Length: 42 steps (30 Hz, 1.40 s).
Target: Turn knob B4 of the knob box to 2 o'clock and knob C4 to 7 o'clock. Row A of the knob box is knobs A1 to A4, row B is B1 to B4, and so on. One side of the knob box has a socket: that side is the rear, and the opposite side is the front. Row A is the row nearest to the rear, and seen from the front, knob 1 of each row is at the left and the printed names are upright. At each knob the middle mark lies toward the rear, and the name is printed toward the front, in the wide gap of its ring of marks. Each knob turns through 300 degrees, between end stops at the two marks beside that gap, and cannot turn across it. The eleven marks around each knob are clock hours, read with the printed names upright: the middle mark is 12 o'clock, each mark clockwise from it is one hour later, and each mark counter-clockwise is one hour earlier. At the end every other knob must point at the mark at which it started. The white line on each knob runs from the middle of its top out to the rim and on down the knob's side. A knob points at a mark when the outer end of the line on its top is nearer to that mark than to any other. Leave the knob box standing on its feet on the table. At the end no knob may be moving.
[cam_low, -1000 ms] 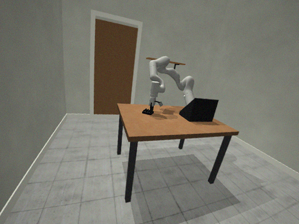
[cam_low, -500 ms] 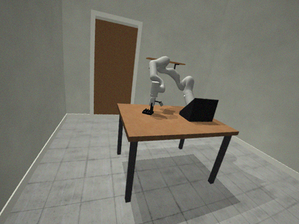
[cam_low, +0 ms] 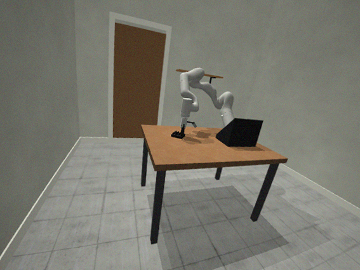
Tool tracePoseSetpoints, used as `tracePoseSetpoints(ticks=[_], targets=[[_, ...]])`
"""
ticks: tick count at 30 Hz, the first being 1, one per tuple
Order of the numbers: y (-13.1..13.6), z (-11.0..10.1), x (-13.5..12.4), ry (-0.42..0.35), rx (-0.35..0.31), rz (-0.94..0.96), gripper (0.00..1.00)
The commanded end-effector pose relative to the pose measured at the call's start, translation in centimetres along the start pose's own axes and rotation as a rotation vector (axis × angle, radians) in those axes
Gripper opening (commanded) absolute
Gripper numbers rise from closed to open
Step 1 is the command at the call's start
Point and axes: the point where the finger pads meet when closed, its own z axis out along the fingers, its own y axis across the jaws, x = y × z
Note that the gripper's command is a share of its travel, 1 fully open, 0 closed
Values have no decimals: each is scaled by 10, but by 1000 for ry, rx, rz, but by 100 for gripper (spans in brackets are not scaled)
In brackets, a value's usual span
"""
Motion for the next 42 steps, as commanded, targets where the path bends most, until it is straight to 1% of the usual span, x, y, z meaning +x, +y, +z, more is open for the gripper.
tracePoseSetpoints(ticks=[1, 4, 19, 21, 36, 38, 42], targets=[[0, -1, -1, 3, 0, -93, 8], [0, -1, -1, 3, 0, -118, 8], [0, -1, -1, 3, -1, -513, 8], [0, -1, -1, 3, -1, -513, 8], [0, -1, -1, 2, -1, -890, 8], [0, -1, -1, 2, -1, -890, 8], [0, -1, -1, 2, -1, -975, 8]])
